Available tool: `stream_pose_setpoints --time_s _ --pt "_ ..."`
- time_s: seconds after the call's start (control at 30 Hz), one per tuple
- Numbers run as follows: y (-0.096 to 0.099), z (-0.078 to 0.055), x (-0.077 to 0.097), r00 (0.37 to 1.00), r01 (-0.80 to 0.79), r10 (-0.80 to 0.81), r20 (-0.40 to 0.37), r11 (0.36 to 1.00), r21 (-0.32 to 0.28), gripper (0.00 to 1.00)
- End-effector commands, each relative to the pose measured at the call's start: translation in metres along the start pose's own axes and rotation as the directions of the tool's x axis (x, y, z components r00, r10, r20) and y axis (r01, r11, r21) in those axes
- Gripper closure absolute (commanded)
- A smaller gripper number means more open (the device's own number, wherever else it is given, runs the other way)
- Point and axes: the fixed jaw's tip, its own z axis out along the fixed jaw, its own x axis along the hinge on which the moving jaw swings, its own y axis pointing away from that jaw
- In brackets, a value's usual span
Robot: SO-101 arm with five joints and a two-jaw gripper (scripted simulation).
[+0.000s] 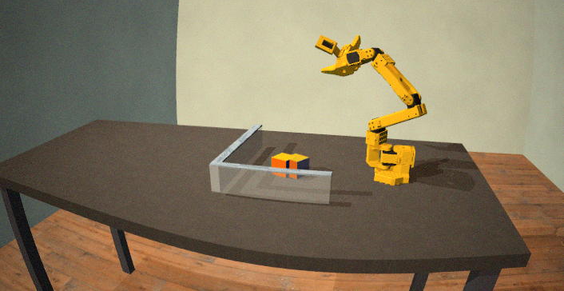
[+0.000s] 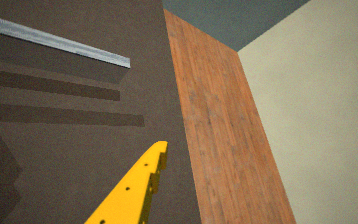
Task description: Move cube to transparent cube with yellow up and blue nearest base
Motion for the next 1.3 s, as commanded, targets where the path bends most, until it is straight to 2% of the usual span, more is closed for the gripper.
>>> stream_pose_setpoints --time_s 0.0,1.27 --pt "-0.0037 -0.0027 -0.0047 1.0 0.003 -0.004 0.021 1.0 0.016 0.0" --pt "0.0005 0.0009 -0.0044 0.998 0.069 -0.068 0.005 0.997 -0.021 0.02"
